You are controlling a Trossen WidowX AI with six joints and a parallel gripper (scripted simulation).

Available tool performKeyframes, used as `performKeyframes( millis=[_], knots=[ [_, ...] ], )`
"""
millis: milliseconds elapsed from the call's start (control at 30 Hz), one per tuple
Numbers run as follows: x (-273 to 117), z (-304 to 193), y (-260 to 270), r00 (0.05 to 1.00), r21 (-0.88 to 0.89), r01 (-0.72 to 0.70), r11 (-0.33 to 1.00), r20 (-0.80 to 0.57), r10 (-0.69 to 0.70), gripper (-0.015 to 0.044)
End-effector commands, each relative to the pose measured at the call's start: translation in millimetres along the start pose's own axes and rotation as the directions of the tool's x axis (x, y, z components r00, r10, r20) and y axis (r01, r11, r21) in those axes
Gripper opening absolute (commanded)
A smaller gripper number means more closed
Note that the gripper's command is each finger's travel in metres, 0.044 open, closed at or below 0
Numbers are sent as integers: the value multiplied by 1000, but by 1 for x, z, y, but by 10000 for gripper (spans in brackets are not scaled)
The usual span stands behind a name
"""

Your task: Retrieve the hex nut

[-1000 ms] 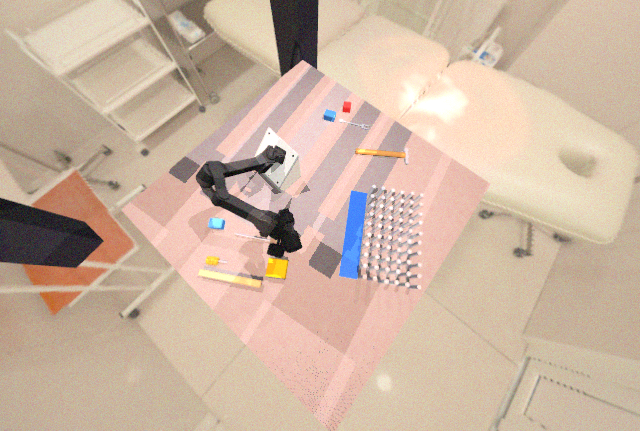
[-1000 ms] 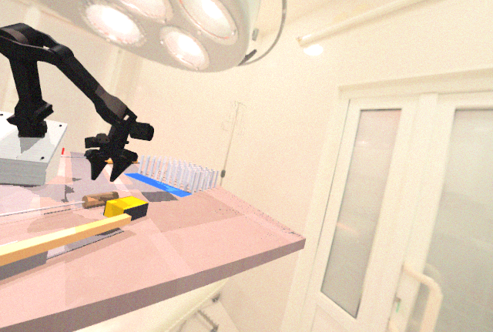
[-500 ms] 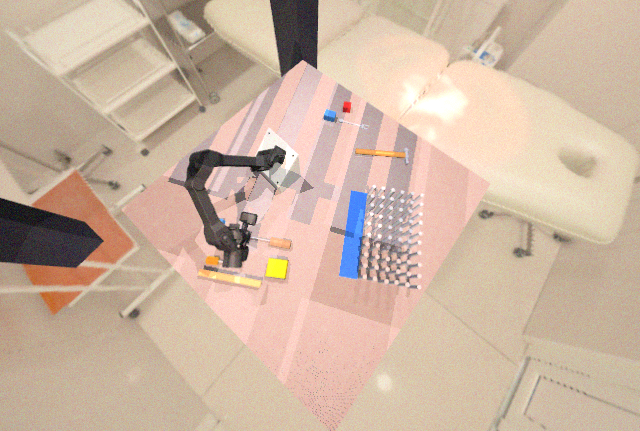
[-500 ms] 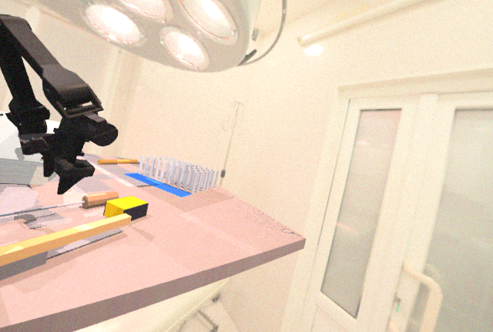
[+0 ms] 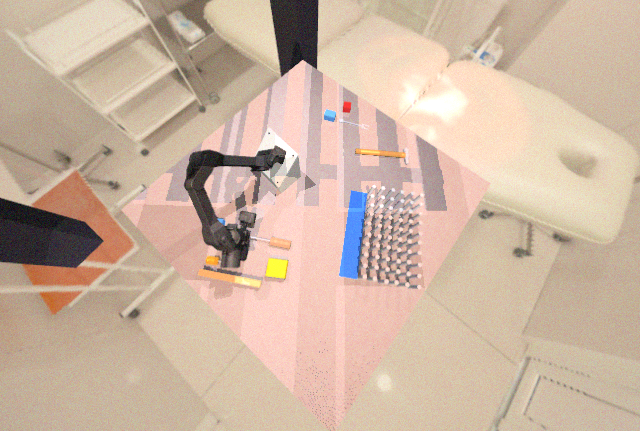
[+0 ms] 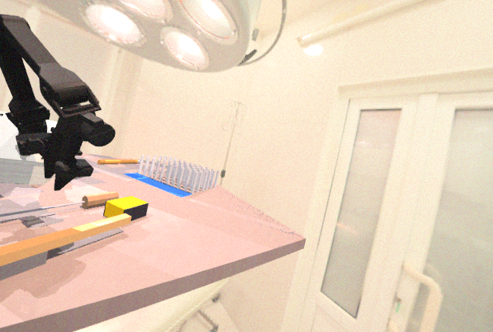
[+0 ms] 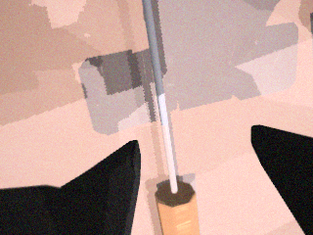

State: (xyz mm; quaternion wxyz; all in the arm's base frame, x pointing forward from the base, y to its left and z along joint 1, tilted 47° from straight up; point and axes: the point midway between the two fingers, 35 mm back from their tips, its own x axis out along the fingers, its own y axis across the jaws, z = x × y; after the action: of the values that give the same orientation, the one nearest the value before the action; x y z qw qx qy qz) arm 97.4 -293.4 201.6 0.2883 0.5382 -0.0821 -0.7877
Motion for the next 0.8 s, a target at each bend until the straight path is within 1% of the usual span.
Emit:
performKeyframes(
  millis=[0, 767],
  knots=[
    [0, 0, 0, 1000, -5, 1, 1000, -4, -1, 280],
    [32, -2, 9, 1000, -5, 1, 1000, -3, -1, 280]
  ],
)
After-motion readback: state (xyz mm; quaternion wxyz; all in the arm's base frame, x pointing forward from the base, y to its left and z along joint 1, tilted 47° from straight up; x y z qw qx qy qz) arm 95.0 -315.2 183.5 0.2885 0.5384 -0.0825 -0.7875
